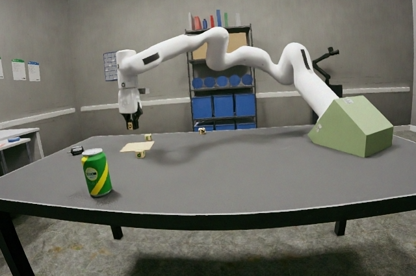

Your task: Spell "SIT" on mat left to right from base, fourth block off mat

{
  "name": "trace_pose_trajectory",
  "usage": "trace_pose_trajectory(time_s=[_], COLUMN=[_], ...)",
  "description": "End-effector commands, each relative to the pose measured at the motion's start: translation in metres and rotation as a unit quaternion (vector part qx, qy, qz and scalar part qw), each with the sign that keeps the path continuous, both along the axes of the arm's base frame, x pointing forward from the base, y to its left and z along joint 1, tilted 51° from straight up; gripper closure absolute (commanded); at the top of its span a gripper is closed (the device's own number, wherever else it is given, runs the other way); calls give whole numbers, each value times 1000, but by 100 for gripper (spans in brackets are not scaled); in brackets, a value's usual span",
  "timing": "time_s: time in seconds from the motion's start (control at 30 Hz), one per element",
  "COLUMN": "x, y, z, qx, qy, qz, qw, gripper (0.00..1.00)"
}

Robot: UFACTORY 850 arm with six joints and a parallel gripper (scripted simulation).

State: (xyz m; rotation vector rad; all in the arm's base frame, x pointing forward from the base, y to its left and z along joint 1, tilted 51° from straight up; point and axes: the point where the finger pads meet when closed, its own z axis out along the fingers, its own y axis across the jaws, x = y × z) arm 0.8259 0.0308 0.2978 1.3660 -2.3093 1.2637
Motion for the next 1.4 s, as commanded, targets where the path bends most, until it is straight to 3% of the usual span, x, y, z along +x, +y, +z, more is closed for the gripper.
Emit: trace_pose_trajectory(time_s=[0.0, 0.33, 1.03, 1.37], x=[9, 18, 18, 25], y=[-6, -14, -16, -35], z=[12, 25, 25, 8], qx=[-15, -33, -34, -34], qy=[56, 115, 117, 117], qz=[38, 88, 90, 90], qw=[998, 989, 988, 988], gripper=[72, 72, 72, 72])
